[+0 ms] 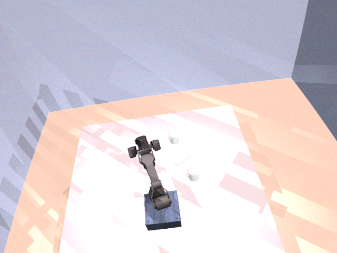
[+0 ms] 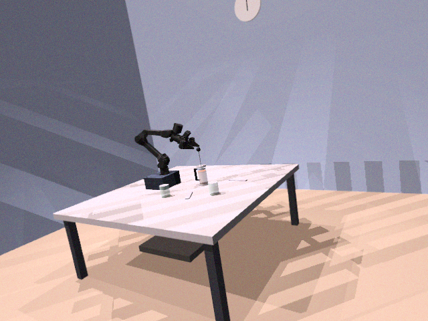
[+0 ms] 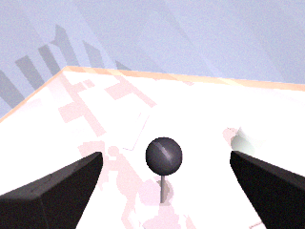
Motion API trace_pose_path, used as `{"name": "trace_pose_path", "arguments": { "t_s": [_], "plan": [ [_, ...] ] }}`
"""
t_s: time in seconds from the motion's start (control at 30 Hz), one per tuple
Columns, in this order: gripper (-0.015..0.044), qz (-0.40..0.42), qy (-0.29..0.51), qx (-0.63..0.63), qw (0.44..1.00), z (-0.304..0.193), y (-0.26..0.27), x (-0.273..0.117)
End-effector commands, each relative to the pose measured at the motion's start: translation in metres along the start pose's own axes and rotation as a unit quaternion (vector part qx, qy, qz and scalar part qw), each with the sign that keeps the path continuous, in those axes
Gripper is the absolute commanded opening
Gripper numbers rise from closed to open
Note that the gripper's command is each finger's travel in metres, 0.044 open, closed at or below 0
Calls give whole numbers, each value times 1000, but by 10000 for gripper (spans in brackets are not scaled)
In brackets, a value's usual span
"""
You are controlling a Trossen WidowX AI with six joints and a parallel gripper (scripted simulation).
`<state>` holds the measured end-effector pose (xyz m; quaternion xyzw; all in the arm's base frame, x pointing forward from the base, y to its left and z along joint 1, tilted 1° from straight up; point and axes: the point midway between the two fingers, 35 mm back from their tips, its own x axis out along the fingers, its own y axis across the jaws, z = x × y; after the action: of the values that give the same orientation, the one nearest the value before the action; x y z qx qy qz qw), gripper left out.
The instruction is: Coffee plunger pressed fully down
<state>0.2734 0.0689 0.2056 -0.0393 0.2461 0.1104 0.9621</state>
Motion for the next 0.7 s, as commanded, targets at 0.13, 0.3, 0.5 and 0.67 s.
{"name": "trace_pose_path", "arguments": {
  "t_s": [0.13,0.3,0.5,0.67],
  "plan": [
    [440,2,3,2,1000,-3,1,15],
    [440,2,3,2,1000,-4,0,22],
    [309,2,3,2,1000,-4,0,22],
    [177,2,3,2,1000,-4,0,22]
  ]
}}
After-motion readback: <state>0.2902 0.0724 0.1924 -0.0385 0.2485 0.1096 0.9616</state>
